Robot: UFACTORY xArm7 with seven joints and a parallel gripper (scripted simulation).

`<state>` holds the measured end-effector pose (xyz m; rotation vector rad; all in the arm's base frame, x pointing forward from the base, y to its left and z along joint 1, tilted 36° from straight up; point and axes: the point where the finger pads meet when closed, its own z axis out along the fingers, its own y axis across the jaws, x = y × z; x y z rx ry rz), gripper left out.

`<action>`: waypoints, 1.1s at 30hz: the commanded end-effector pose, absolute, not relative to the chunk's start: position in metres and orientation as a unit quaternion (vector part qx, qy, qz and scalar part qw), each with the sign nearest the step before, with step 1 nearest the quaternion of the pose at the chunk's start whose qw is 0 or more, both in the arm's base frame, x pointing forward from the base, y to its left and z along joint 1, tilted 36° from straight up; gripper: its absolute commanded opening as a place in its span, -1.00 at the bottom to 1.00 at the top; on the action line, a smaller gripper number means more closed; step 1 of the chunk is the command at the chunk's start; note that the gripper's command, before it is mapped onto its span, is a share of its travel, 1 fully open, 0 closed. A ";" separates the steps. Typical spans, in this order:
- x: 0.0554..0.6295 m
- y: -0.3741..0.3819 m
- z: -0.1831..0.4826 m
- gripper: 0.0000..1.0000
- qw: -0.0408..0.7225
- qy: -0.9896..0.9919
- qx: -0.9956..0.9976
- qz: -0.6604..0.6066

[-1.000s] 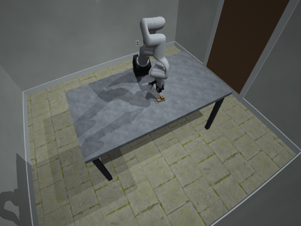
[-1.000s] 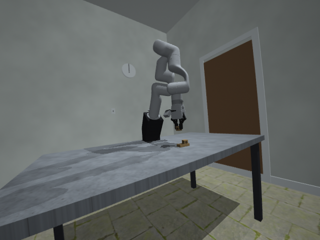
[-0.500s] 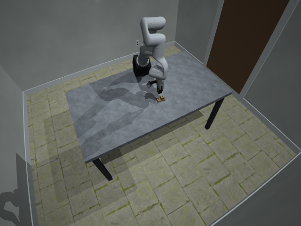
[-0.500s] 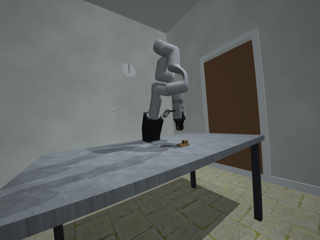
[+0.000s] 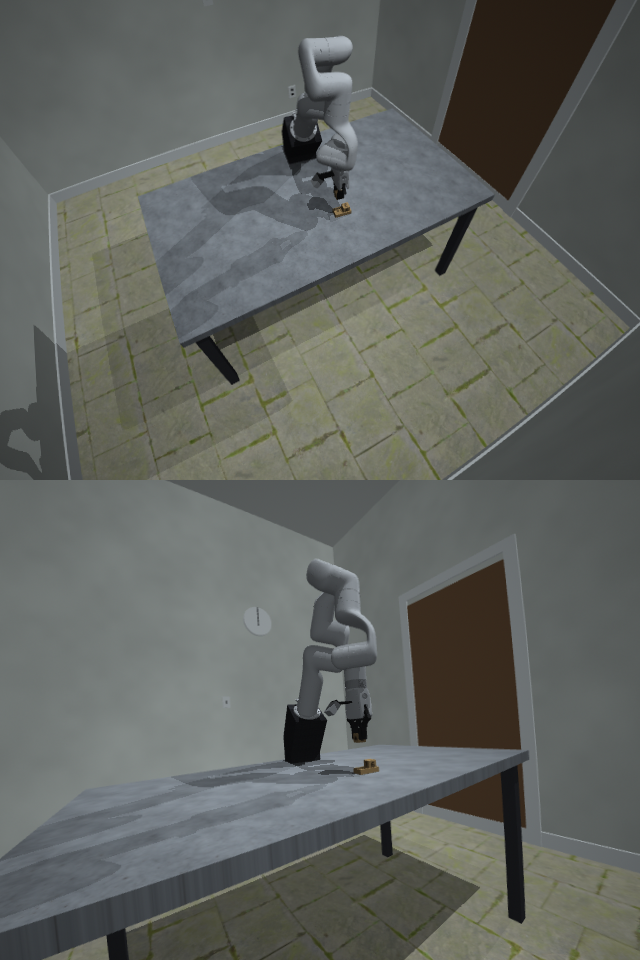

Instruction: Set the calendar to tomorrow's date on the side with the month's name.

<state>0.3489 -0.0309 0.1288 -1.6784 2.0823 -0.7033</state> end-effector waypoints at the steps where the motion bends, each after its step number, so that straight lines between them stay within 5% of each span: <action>1: 0.354 -0.032 0.123 -0.43 0.188 0.739 -0.596 -0.250; 33: 0.384 -0.039 0.080 -0.43 0.188 0.739 -0.596 -0.250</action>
